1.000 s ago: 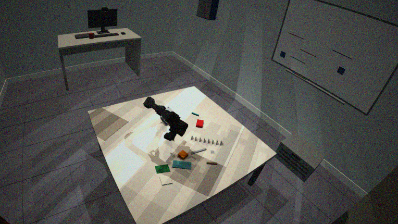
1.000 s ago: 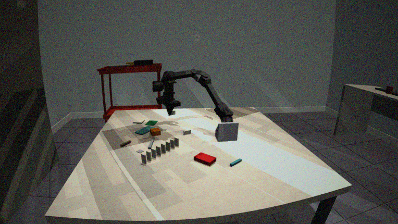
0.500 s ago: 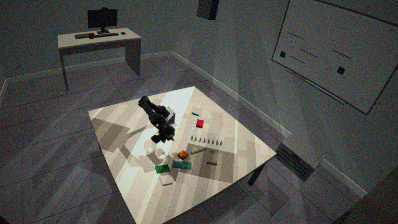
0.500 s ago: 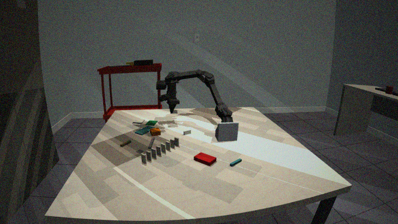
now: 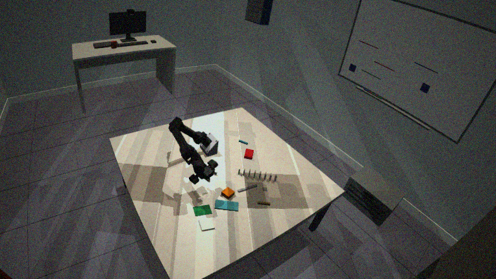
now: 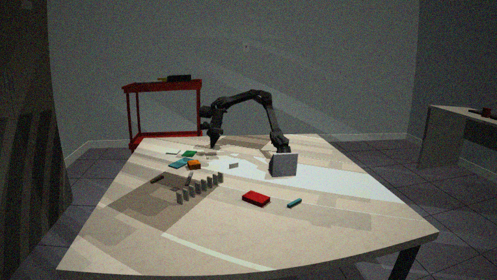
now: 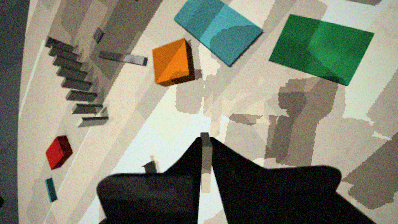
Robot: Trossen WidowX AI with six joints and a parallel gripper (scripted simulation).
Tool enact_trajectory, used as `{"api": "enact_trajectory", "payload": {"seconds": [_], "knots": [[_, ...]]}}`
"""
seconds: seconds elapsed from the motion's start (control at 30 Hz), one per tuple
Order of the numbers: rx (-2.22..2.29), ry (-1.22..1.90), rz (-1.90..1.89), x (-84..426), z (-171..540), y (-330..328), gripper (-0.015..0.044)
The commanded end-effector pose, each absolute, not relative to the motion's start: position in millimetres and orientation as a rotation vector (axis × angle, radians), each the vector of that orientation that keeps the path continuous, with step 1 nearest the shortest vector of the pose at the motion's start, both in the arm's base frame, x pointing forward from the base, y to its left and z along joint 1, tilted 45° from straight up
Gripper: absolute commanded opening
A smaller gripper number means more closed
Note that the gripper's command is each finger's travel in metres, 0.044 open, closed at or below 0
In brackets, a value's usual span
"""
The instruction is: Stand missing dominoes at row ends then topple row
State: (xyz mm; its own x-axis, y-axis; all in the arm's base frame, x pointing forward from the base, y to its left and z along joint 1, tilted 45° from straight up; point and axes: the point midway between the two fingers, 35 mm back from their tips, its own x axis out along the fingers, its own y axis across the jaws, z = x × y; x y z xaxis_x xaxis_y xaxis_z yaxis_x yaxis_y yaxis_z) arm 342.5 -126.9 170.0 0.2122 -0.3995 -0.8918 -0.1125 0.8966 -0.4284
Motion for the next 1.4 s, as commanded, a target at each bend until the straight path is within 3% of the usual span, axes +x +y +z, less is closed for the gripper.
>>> {"api": "enact_trajectory", "payload": {"seconds": [0.0, 0.73, 1.37], "knots": [[-0.417, 1.297, -0.161, 344.4, 163.9, -129.2, 0.0020], [-0.375, 0.832, 0.043, 353.9, 163.1, -146.7, 0.0020], [-0.565, 0.398, 0.155, 332.6, 187.6, -150.9, 0.0020]]}}
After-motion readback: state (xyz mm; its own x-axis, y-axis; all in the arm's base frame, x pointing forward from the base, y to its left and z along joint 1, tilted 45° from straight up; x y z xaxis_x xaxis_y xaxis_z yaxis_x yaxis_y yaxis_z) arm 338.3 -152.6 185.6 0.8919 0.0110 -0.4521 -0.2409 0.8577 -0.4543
